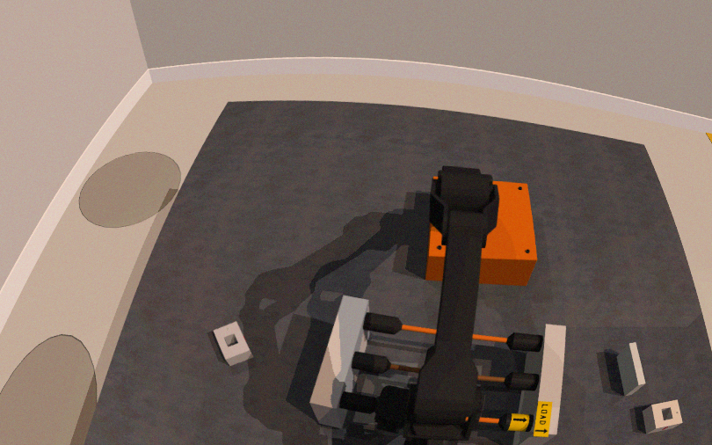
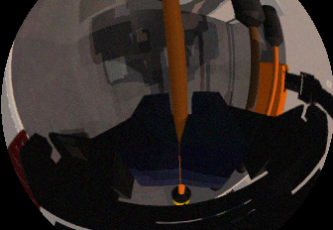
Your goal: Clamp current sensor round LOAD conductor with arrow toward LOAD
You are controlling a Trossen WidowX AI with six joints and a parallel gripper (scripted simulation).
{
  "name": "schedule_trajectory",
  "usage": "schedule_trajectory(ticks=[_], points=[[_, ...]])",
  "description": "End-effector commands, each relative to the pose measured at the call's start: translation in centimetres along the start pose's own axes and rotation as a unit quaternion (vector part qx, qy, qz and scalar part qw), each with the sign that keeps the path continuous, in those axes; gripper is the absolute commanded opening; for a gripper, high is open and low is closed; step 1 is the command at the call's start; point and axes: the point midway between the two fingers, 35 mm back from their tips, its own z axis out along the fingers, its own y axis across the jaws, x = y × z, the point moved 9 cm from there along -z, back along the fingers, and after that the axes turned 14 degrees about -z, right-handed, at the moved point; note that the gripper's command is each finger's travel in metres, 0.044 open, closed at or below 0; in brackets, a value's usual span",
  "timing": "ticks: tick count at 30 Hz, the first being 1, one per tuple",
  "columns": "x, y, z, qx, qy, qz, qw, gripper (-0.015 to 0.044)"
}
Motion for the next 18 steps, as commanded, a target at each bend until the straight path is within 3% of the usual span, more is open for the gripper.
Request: schedule_trajectory(ticks=[1, 12, 18], points=[[0.0, 0.0, 0.0, -0.002, 0.0, 0.0, 1.0, 0.0], [0.5, -2.3, -0.9, -0.116, -0.027, 0.002, 0.993, 0.0], [0.6, -2.5, -0.9, -0.124, -0.028, 0.002, 0.992, 0.0]])
